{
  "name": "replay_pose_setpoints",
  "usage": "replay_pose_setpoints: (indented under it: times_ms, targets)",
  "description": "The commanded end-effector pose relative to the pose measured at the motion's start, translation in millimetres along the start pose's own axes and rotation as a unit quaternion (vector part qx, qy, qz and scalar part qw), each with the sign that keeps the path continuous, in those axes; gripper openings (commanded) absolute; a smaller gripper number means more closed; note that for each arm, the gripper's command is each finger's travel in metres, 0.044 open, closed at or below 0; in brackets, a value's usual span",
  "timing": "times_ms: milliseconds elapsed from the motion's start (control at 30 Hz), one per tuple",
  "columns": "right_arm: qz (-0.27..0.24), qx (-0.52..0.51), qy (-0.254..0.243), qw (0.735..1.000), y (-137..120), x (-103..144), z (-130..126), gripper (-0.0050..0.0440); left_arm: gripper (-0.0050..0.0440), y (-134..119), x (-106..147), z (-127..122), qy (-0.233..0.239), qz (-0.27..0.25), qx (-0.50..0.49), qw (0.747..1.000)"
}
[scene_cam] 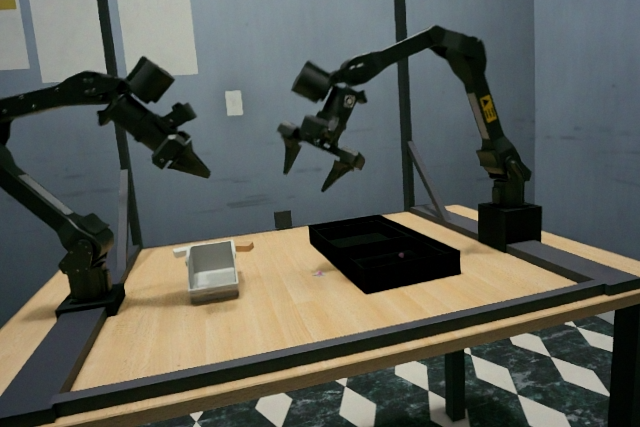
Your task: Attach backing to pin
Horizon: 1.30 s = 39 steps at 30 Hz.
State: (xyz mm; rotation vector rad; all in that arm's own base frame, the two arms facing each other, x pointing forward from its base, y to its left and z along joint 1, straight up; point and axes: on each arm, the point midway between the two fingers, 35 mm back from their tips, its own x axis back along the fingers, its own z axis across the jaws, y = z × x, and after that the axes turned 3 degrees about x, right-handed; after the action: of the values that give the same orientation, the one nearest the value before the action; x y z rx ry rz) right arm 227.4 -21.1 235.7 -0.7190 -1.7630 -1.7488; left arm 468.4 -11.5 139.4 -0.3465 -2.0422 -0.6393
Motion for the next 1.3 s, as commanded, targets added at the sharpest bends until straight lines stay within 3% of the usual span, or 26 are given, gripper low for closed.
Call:
replay_pose_setpoints:
  times_ms: [0,133,233,500,700,767,1067,1267]
  targets:
    - [0.027,-0.002,-0.001,1.000,22.2,-8.4,-3.1,0.0130,0.0440,12.0,46.7,-10.8,-0.085,-0.057,-0.059,0.993]
    - [0.060,-0.003,0.002,0.998,36.4,-26.0,-5.1,0.0130,0.0440,15.4,78.9,-11.3,-0.129,-0.106,-0.116,0.979]
    - [0.070,-0.003,0.003,0.998,40.1,-31.5,-5.6,0.0130,0.0440,16.0,87.9,-11.2,-0.142,-0.121,-0.131,0.974]
    - [0.141,-0.003,0.007,0.990,63.0,-82.2,-8.0,0.0130,0.0440,14.0,154.6,-2.0,-0.214,-0.242,-0.243,0.915]
    - [0.206,0.000,0.009,0.978,72.4,-139.0,-7.5,0.0130,0.0440,6.4,199.2,13.1,-0.244,-0.339,-0.313,0.853]
    - [0.206,0.000,0.009,0.978,72.4,-139.0,-7.5,0.0130,0.0440,6.4,199.2,13.1,-0.244,-0.339,-0.313,0.853]
    - [0.300,0.008,0.008,0.954,60.0,-233.0,-1.4,0.0130,0.0440,-5.2,238.2,33.0,-0.255,-0.436,-0.368,0.781]
    - [0.348,0.014,0.007,0.937,38.4,-280.4,3.2,0.0130,0.0440,-8.2,239.2,36.6,-0.254,-0.447,-0.379,0.769]
